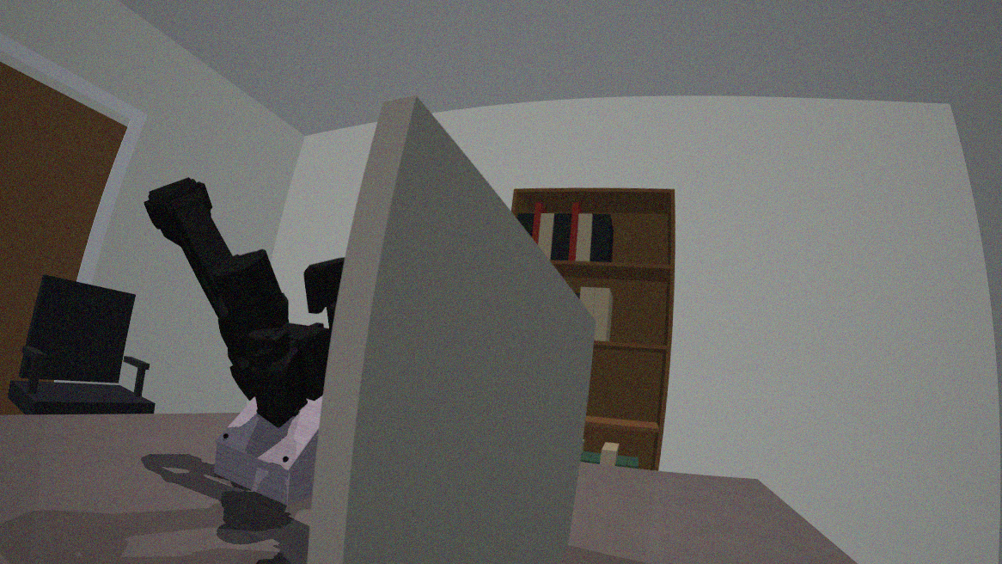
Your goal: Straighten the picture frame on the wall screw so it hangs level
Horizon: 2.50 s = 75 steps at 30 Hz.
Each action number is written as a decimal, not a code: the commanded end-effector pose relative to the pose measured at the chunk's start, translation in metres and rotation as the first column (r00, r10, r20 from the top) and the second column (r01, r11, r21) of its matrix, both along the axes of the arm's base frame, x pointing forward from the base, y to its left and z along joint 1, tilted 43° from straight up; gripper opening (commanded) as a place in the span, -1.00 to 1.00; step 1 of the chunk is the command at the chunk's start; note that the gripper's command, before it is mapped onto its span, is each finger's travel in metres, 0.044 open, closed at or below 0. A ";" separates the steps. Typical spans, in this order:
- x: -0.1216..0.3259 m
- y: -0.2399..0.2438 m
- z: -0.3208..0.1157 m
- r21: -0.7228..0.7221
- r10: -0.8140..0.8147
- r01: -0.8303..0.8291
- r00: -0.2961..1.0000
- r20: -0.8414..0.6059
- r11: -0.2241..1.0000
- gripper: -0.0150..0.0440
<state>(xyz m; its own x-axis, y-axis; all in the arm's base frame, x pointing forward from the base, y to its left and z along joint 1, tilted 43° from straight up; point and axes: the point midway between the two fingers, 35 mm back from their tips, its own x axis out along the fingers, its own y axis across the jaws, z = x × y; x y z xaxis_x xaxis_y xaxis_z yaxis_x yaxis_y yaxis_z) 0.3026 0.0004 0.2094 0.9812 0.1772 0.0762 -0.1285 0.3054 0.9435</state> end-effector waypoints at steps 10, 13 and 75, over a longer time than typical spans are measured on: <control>0.032 0.007 -0.006 0.000 -0.004 0.004 1.000 -0.005 1.000 0.39; 0.032 0.007 -0.006 0.000 -0.004 0.004 1.000 -0.005 1.000 0.39; 0.071 0.014 -0.002 0.000 -0.004 0.004 1.000 -0.002 1.000 0.39</control>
<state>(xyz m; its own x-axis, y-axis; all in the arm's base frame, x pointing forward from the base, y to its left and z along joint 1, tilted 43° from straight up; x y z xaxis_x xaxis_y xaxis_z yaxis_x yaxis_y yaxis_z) 0.3728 0.0152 0.2069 0.9813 0.1781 0.0731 -0.1250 0.3009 0.9454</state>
